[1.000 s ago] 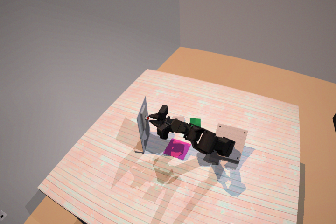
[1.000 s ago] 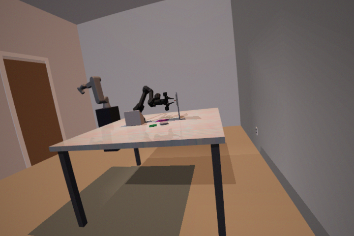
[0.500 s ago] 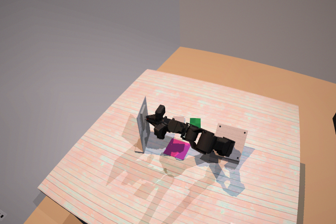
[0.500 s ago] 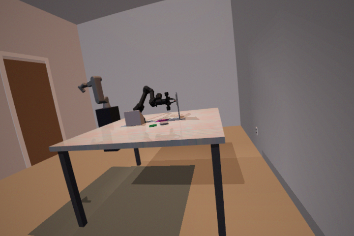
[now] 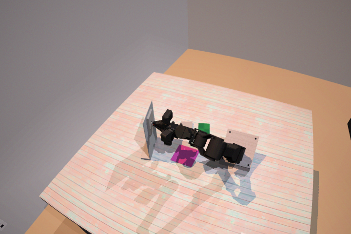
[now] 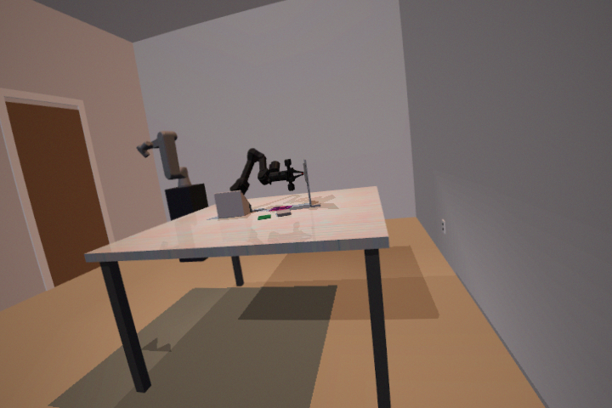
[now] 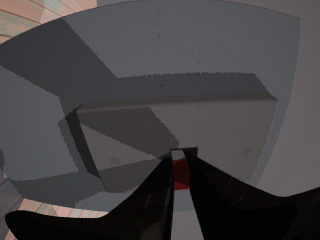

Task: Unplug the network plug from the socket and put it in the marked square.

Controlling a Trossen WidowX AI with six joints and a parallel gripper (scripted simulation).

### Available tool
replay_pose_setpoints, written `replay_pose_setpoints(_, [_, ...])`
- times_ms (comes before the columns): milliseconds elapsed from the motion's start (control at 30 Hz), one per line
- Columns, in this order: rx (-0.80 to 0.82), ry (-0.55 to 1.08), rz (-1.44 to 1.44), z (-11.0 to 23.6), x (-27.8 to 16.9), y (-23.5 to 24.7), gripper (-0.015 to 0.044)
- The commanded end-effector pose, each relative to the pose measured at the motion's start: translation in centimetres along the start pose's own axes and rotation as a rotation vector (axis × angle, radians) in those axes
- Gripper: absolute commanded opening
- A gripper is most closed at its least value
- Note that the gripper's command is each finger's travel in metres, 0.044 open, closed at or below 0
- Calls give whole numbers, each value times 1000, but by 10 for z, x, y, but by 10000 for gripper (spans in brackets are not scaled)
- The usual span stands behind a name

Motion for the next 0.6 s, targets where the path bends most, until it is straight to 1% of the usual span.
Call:
replay_pose_setpoints(0, [2, 3, 5, 1, -1, 0, 0])
replay_pose_setpoints(567, [2, 3, 5, 11, -3, 1, 0])
Point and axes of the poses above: the point midway between the two fingers, 35 mm back from their tips, its own z axis back along the fingers, its own y axis across the jaws, x = y × z, the point moved 2 cm from there along z, back along the fingers, and after that the axes turned 13 degrees about z, right-handed, at the moved point
